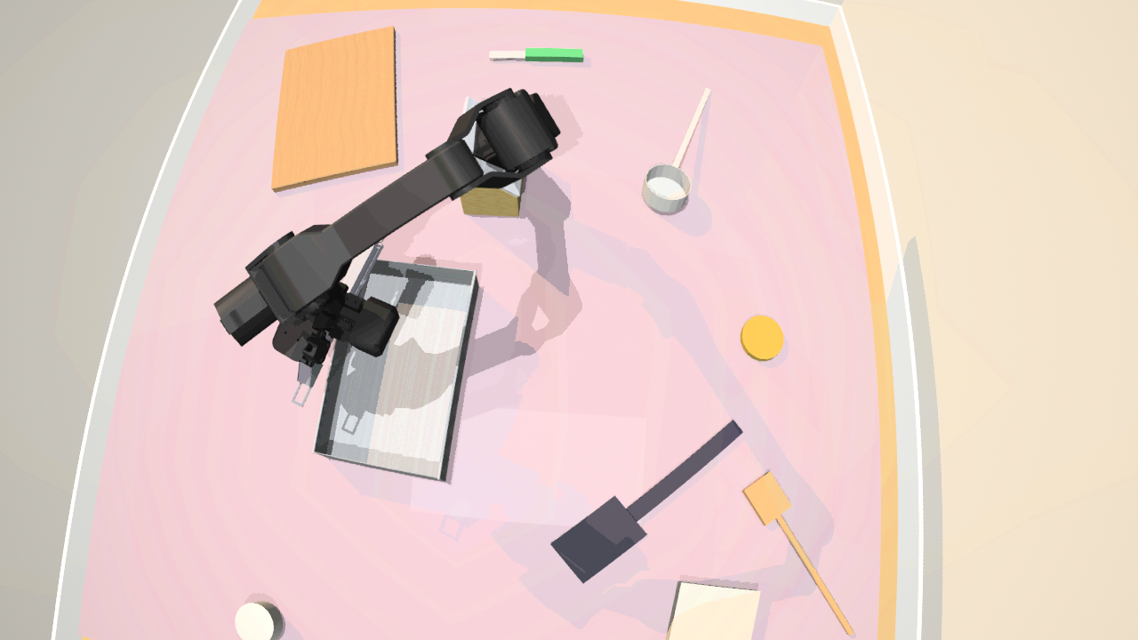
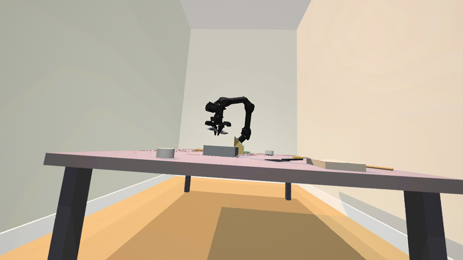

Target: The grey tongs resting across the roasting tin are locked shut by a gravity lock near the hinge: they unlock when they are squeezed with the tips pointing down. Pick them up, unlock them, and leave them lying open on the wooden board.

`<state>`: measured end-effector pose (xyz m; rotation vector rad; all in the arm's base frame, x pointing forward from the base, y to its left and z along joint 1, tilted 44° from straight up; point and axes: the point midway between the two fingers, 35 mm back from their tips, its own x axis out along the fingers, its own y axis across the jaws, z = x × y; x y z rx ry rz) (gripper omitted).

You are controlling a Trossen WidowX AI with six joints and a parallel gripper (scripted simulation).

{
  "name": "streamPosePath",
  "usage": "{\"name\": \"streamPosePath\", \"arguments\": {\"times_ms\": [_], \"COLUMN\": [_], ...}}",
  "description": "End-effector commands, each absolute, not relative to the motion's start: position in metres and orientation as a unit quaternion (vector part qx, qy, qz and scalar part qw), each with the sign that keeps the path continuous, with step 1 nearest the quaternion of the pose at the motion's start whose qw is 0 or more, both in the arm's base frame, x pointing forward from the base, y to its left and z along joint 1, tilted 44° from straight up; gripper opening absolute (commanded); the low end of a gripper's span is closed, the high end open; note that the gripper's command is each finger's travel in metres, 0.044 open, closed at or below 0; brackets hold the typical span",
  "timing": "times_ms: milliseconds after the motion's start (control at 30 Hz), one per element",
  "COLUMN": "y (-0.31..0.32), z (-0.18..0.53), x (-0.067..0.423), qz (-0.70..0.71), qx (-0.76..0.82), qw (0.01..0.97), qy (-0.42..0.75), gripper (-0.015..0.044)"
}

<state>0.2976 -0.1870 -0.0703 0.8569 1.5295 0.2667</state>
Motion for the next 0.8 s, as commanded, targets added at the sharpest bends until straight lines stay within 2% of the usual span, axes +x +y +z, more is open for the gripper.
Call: {"name": "streamPosePath", "arguments": {"times_ms": [0,767], "y": [-0.198,-0.24], "z": [-0.074,-0.098], "x": [0.293,0.259], "qz": [0.059,-0.25], "qx": [0.423,0.644], "qw": [0.602,0.352], "qy": [0.675,0.631], "gripper": [-0.015,-0.015]}}
